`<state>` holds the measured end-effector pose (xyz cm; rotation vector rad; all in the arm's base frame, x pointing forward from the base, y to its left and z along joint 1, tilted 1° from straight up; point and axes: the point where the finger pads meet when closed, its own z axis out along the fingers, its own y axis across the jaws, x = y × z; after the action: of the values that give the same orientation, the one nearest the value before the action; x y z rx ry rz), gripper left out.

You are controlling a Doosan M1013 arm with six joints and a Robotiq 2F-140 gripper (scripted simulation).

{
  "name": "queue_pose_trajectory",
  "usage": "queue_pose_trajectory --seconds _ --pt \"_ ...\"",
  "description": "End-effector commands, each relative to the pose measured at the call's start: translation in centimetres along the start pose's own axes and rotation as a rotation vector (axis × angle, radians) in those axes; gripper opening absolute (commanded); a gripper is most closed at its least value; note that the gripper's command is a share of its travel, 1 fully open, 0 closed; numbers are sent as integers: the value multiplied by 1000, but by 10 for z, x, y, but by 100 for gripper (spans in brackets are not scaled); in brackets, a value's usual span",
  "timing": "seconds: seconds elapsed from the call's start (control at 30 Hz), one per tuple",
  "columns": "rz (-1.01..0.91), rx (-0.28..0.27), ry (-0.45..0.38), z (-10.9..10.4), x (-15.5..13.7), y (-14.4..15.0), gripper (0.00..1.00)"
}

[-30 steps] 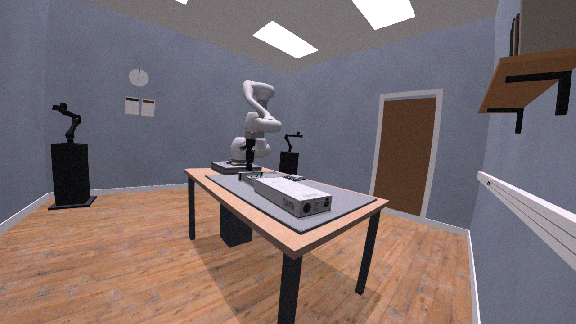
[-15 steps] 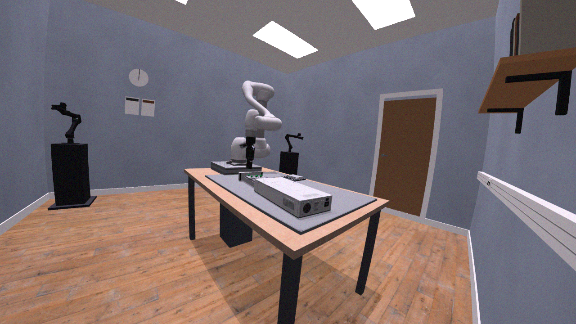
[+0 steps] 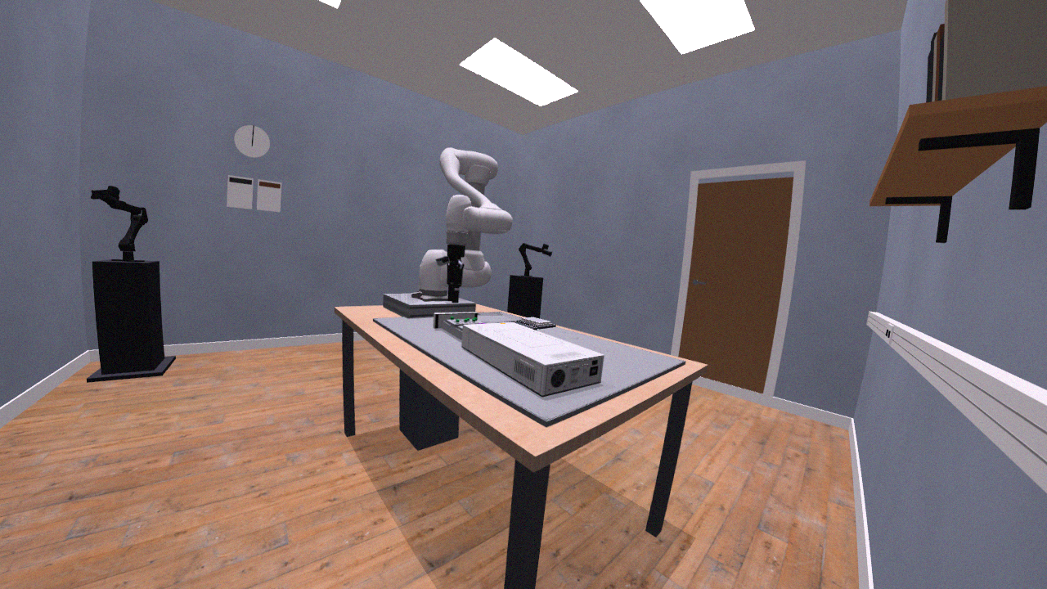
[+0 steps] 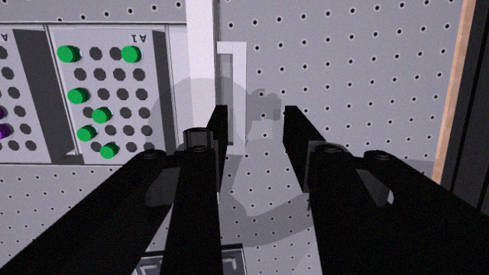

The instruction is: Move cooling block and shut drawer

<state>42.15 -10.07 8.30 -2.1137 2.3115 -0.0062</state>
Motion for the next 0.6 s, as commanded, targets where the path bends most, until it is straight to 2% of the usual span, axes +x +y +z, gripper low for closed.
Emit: queue_pose_trajectory --seconds 0.0,0.57 --pt "0 1 0 -4 0 -1 34" --pt "0 1 0 -24 0 -1 34"
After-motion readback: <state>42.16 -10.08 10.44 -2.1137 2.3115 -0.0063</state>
